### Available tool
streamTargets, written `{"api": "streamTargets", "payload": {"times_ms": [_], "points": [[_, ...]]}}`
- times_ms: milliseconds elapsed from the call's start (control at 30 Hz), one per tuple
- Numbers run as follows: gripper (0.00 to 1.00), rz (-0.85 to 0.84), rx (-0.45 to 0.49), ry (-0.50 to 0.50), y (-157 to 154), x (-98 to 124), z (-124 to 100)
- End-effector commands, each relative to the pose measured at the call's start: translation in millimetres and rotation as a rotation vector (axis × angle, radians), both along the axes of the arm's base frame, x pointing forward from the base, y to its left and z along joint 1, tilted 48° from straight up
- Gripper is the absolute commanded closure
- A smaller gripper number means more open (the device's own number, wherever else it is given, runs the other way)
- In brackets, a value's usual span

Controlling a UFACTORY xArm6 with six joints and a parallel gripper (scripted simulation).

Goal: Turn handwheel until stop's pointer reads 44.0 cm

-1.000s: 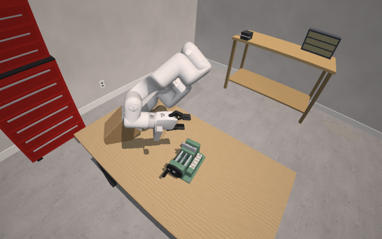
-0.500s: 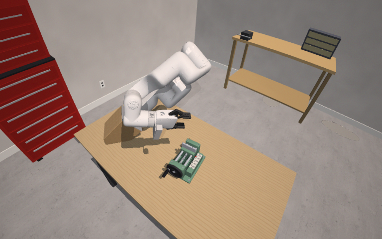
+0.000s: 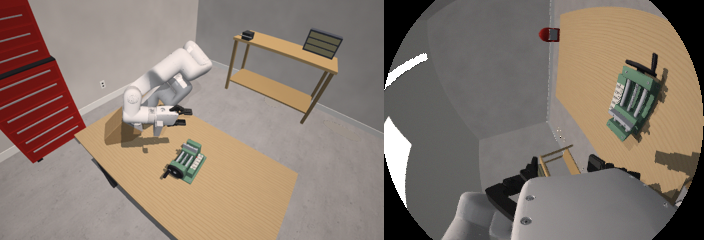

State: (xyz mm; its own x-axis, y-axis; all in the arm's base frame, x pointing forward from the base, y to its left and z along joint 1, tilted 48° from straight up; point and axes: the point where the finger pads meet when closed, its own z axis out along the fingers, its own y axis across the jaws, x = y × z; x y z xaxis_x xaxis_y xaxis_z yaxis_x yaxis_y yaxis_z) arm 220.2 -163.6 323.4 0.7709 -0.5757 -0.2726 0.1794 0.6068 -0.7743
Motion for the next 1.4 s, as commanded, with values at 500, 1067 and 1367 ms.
{"api": "streamTargets", "payload": {"times_ms": [500, 1067, 1367], "points": [[0.0, 0.171, -0.129, 0.394, 4, 31, -64], [0.0, 0.192, -0.389, 1.007, -46, 59, -152], [0.0, 0.052, -0.53, 1.262, -101, 77, -169]]}}
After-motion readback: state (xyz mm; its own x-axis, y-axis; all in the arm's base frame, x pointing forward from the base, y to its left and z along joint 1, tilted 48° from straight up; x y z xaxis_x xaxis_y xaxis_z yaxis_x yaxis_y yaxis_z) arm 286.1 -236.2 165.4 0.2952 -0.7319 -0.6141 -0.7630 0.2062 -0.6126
